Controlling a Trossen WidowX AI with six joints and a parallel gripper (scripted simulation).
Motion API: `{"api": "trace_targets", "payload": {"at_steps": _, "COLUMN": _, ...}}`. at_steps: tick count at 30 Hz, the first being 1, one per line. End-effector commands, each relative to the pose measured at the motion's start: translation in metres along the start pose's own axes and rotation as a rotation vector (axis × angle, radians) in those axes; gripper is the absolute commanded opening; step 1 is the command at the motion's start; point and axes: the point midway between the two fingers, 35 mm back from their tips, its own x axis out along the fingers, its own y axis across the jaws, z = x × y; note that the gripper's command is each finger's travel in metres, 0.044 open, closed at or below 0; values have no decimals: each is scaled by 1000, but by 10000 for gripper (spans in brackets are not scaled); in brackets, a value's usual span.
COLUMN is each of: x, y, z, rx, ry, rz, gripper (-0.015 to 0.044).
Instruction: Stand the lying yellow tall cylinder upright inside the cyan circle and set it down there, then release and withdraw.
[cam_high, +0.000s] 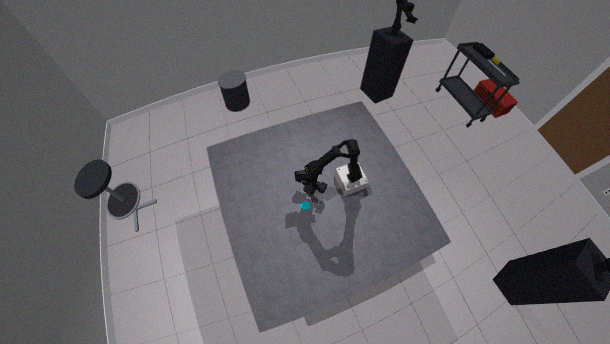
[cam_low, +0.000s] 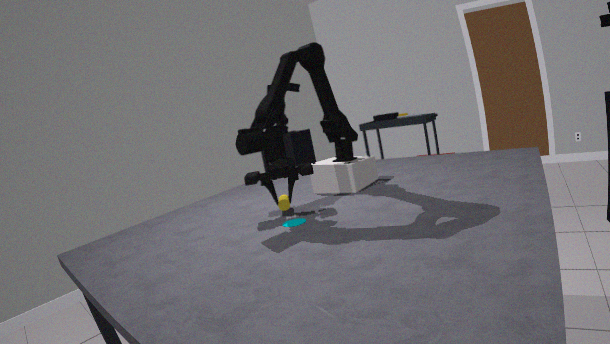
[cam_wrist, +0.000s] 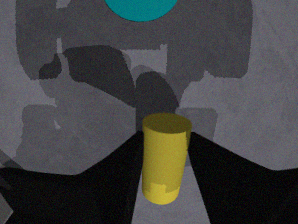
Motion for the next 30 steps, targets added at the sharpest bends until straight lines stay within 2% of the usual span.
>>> {"api": "trace_targets", "payload": {"at_steps": 1, "x": -6, "y": -2, "z": 2, "rx": 4, "ry": -5, "rz": -2, "gripper": 105}}
{"api": "trace_targets", "payload": {"at_steps": 30, "x": -50, "y": -3, "z": 2, "rx": -8, "ry": 8, "rz": 15, "gripper": 105}}
